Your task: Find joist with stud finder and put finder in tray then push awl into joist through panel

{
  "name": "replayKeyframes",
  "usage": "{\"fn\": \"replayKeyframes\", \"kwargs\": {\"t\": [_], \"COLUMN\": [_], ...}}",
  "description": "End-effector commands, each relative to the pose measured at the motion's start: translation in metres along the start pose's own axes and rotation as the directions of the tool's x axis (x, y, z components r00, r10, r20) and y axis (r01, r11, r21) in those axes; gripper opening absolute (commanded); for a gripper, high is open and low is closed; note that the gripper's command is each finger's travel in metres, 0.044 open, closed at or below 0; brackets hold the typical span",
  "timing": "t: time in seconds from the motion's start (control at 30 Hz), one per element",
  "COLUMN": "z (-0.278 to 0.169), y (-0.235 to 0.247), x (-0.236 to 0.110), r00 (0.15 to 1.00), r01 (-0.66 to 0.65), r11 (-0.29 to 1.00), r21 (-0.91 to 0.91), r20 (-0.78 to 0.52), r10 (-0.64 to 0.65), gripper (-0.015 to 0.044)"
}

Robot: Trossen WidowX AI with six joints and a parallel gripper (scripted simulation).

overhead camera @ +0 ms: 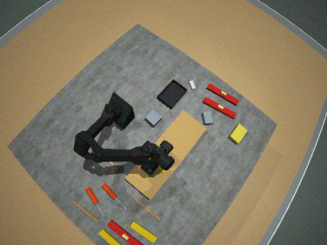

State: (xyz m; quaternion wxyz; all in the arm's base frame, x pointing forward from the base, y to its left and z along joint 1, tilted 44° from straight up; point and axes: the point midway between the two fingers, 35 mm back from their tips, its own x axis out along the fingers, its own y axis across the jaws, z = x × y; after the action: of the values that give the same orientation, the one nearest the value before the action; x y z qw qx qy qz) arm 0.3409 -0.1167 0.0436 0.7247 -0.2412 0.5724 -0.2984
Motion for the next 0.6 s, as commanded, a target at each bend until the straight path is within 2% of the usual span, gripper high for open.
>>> {"fn": "replayKeyframes", "kwargs": {"t": [0.0, 0.57], "z": [-0.001, 0.0], "y": [-0.006, -0.029], "x": [0.001, 0.0], "r00": [1.0, 1.0], "r01": [0.001, 0.002], "r11": [1.0, 1.0], "r21": [-0.001, -0.001], "r20": [-0.002, -0.002], "r10": [-0.001, -0.002], "gripper": [0.0, 0.0]}}
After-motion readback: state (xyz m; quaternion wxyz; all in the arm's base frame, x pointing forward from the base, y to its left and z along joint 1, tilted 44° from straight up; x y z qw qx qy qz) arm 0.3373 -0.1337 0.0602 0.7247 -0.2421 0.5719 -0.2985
